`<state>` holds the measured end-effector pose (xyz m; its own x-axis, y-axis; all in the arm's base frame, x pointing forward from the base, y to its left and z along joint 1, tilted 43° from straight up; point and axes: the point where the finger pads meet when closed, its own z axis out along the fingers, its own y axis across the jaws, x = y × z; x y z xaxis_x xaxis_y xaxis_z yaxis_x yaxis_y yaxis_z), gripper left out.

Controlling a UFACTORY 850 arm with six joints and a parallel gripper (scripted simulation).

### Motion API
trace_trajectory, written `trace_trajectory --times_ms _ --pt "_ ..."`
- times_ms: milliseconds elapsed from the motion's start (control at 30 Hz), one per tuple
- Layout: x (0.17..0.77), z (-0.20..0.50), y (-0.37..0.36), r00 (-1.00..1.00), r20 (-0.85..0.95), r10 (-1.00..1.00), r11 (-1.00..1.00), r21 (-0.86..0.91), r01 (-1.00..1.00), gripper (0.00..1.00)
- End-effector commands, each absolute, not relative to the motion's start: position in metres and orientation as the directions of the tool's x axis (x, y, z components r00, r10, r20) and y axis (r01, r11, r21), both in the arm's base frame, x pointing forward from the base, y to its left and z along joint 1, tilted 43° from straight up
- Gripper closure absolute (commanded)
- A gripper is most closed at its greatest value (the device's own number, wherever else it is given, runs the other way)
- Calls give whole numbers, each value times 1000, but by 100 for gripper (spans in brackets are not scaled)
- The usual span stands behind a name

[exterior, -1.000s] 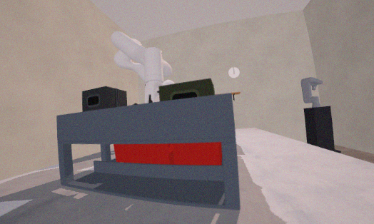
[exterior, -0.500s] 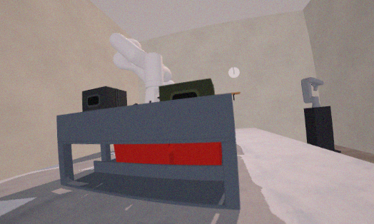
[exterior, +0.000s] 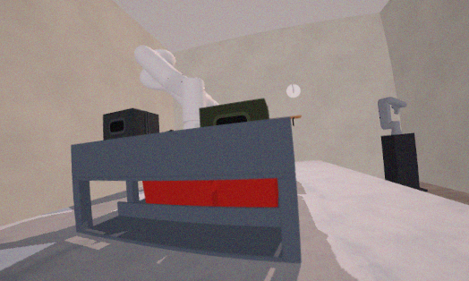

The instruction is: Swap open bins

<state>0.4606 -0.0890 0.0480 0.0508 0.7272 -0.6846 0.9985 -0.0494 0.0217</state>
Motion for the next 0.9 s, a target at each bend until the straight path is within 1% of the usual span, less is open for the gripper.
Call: trace_trajectory --times_ms 0,867 --pt "461 38 -98 52 -685 727 -48 24 999 100" --pt "461 20 -116 52 -685 727 -48 24 999 100"
